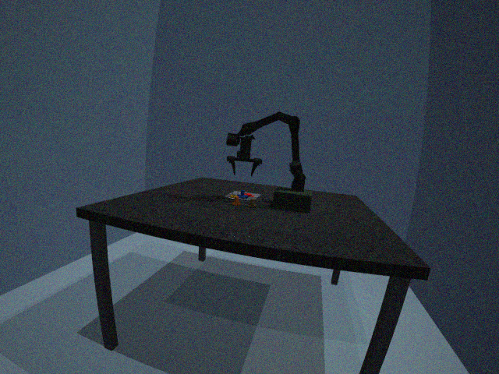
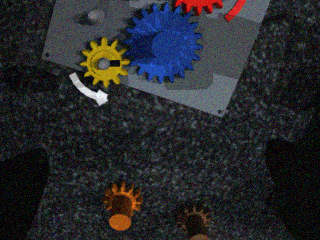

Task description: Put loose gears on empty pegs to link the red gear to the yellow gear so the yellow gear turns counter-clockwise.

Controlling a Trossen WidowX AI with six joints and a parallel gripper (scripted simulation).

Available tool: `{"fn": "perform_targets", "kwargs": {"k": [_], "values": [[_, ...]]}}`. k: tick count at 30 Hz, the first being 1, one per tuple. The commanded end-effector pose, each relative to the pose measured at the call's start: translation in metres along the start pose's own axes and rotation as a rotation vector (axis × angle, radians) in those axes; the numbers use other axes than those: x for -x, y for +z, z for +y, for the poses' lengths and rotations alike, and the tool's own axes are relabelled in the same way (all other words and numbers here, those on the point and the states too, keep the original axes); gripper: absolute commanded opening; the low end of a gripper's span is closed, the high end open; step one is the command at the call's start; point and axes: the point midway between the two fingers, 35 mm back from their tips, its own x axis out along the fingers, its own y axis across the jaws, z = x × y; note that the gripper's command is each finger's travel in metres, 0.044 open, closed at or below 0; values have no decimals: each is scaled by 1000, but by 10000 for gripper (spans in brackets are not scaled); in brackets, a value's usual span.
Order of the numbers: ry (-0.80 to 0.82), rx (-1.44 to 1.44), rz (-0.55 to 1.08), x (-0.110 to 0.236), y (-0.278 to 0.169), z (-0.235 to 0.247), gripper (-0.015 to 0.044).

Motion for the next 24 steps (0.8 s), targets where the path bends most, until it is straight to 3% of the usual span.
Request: {"fn": "perform_targets", "kwargs": {"k": [1, 12, 24], "values": [[-1, 14, 7, 10, -61, 10, 440], [-5, 14, 20, 37, -214, -22, 440], [-6, 14, 20, 38, -220, -25, 440]]}}
